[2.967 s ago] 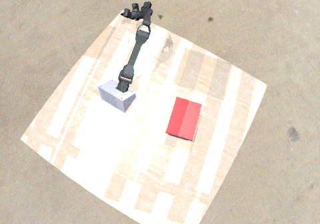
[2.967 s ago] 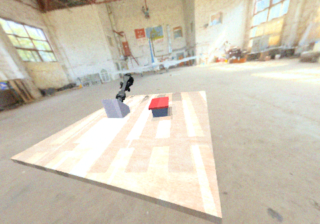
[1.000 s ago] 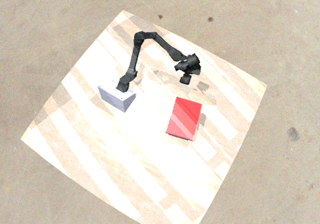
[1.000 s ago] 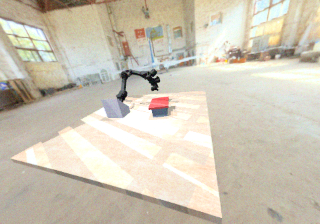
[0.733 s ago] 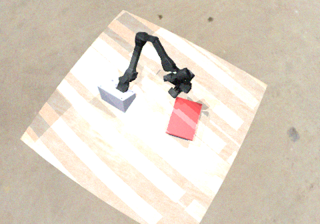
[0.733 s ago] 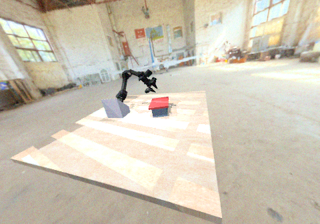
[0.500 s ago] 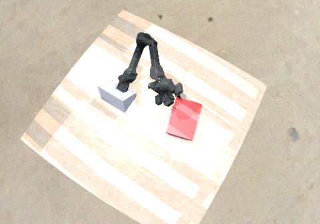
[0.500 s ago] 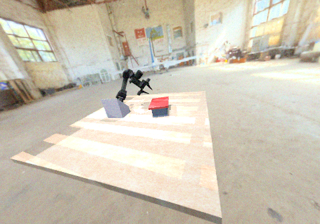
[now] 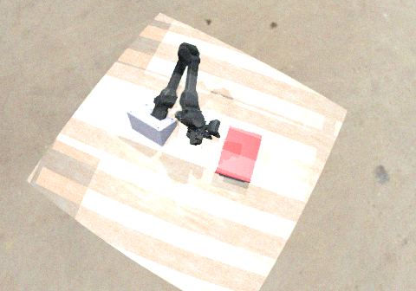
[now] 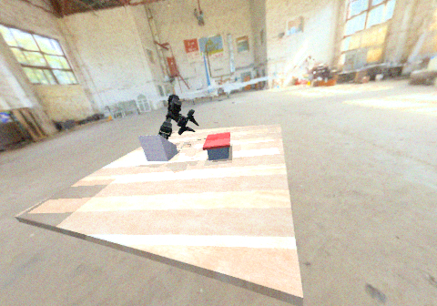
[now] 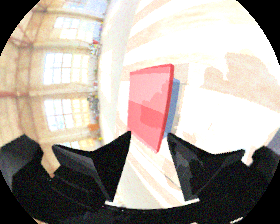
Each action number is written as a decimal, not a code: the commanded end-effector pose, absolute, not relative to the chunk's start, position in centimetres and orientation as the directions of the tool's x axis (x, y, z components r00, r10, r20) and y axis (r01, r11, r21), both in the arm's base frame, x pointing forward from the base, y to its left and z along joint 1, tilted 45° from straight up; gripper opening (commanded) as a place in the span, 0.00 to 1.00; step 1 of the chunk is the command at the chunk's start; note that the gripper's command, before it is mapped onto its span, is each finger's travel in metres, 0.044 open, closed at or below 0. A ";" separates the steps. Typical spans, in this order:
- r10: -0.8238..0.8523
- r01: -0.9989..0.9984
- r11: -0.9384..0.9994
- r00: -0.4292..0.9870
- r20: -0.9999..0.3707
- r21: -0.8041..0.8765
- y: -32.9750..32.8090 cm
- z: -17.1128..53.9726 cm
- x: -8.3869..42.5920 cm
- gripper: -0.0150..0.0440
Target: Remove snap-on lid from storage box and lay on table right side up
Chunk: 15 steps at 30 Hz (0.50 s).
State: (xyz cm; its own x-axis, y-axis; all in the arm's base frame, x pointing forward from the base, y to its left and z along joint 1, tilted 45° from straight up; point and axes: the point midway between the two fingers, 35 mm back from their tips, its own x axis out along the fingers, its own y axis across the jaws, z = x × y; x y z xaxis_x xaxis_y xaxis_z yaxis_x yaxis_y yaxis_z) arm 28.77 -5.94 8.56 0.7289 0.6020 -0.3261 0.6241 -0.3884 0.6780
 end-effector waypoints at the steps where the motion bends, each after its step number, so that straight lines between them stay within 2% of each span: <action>1: 0.603 0.628 -0.405 0.730 -0.322 0.664 -5.8 8.2 28.5 0.65; 8: 0.603 0.629 -0.406 0.729 -0.323 0.663 -2.3 4.6 28.5 0.65; 15: 0.604 0.627 -0.407 0.730 -0.320 0.664 -1.9 4.3 28.4 0.65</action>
State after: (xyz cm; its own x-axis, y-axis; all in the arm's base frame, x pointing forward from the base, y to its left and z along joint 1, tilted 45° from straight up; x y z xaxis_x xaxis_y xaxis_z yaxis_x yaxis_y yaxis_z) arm 28.60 -2.22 4.66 0.7291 0.6069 -0.3164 0.6249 -0.4018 0.6693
